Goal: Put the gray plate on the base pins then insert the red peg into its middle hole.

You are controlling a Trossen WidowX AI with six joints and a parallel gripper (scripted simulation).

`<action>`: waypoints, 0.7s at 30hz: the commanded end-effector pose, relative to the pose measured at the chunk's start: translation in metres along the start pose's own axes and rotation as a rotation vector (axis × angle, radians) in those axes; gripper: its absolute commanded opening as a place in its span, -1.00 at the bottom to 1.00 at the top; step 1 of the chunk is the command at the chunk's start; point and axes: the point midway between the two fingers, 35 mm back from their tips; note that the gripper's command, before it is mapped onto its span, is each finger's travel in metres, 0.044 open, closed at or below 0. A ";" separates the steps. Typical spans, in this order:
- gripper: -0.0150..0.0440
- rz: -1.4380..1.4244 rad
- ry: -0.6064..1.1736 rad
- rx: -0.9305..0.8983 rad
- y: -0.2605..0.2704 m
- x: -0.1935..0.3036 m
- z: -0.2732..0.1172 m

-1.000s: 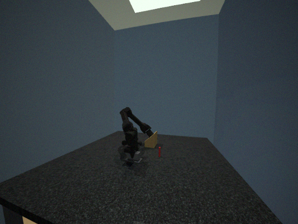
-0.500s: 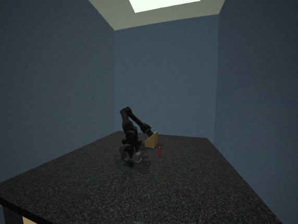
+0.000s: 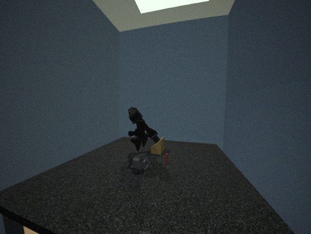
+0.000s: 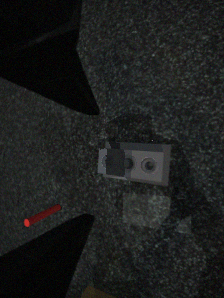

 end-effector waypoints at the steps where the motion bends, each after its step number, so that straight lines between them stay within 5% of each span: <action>1: 1.00 -0.139 0.014 0.012 -0.021 0.048 -0.003; 10: 1.00 -0.518 0.010 0.008 -0.110 0.163 -0.001; 21: 1.00 -0.541 0.006 0.007 -0.120 0.168 0.029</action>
Point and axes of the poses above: the point midway between the two fingers, 35 mm back from their tips, its own z axis out along the fingers, its own y axis across the jaws, x = y × z, and after that the axes turned 1 degree about -z, right-handed
